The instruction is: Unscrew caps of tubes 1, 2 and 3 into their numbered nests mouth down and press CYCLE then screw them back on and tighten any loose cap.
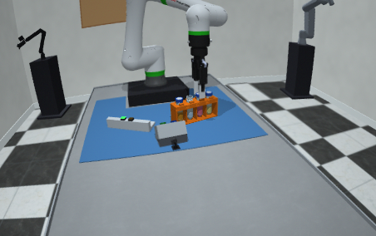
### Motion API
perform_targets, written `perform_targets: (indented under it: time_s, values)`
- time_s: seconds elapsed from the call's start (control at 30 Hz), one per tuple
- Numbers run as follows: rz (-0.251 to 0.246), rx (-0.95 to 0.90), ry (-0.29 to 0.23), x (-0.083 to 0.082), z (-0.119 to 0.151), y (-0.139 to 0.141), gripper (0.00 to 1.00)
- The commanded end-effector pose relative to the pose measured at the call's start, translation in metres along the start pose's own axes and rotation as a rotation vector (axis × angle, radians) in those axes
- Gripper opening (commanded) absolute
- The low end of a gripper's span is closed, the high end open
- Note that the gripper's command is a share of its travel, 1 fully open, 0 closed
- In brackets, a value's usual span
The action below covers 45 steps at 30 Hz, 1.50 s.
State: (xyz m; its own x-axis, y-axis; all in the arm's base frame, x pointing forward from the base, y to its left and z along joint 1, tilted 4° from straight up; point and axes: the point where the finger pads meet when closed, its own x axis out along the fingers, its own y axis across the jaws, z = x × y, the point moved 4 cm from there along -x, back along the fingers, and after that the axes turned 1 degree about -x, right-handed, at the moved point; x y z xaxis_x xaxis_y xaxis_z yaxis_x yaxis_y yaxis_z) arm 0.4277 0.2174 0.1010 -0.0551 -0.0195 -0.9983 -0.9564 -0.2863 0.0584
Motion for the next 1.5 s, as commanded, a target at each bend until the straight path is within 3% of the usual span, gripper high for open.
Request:
perform_targets:
  time_s: [0.0,0.33,0.6,0.63,1.03,1.47]
  values:
    - [0.003,-0.163,-0.009,-0.0002,-0.0004,-0.0003,0.35]
    - [0.001,-0.509,-0.01,-0.0002,-0.0004,-0.0003,0.35]
    - [0.001,-0.509,-0.01,-0.0002,-0.0003,-0.0003,0.35]
    - [0.001,-0.509,-0.01,-0.0002,-0.0003,-0.0003,0.0]
    - [0.001,-0.509,-0.01,-0.0002,-0.0003,-0.0003,0.0]
    - [0.003,-0.142,-0.009,0.0004,-0.0003,-0.0003,0.0]
